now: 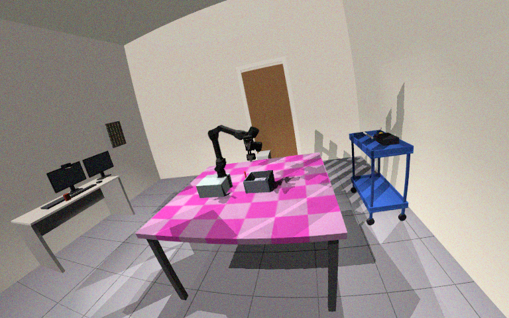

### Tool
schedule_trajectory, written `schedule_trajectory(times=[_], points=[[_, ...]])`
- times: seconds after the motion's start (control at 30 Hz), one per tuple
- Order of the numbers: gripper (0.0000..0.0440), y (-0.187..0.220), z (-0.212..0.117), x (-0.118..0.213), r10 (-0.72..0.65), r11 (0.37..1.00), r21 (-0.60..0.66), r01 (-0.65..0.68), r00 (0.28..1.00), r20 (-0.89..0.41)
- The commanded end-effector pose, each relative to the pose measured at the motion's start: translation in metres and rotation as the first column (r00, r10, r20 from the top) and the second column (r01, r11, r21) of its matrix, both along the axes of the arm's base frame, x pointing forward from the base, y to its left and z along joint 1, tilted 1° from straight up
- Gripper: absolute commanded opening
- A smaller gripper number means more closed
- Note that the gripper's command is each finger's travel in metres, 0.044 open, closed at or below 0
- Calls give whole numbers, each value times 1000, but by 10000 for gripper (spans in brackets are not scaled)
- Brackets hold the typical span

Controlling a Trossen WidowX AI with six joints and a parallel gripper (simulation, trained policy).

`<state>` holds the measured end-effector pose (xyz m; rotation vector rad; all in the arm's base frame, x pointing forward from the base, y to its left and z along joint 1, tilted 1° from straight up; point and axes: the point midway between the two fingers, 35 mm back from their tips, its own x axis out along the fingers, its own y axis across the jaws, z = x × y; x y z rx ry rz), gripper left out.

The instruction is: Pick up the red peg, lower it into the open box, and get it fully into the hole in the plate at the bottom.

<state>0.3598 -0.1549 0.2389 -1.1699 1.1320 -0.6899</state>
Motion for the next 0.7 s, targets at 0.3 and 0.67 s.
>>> schedule_trajectory(times=[0.3,0.67], points=[[440,78,-34,-11,-32,929,367,-46,978,206],[440,147,-62,-49,-219,747,665,14,949,226]])
